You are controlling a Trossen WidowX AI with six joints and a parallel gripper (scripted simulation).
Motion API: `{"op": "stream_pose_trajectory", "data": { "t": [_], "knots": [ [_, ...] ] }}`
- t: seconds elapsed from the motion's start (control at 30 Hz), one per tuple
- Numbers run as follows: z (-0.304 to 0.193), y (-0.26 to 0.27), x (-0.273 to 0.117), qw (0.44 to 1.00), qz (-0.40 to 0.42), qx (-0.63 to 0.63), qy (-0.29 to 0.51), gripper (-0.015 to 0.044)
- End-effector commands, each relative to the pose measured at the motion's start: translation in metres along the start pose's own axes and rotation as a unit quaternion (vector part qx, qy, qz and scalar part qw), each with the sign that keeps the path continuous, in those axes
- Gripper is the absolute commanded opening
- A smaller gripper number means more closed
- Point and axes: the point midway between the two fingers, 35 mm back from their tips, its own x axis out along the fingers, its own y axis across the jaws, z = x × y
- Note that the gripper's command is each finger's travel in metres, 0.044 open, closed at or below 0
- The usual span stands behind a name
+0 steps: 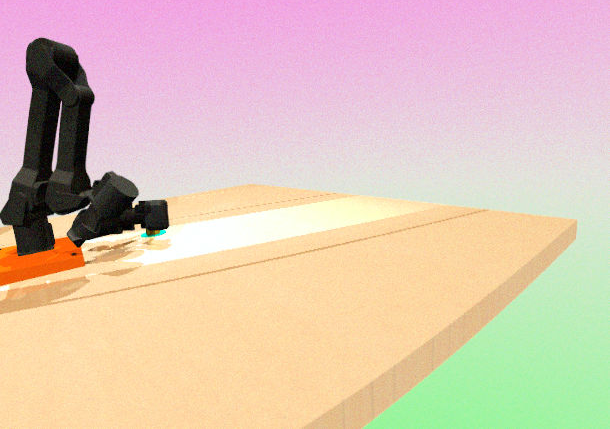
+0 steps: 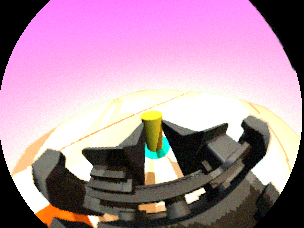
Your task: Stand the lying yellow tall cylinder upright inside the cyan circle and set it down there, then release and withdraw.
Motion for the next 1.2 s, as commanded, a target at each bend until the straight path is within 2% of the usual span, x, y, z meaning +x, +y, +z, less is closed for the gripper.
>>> {"op": "stream_pose_trajectory", "data": {
  "t": [0.0,0.3,0.53,1.17],
  "knots": [
    [0.0,0.0,0.0,1.0,0.001,-0.004,-0.002,0.0157],
    [0.0,0.0,0.0,1.0,0.001,-0.004,-0.002,0.0394],
    [0.004,-0.001,0.0,1.0,0.001,-0.004,-0.002,0.04],
    [0.052,-0.011,-0.003,1.0,0.002,-0.008,-0.003,0.04]
  ]
}}
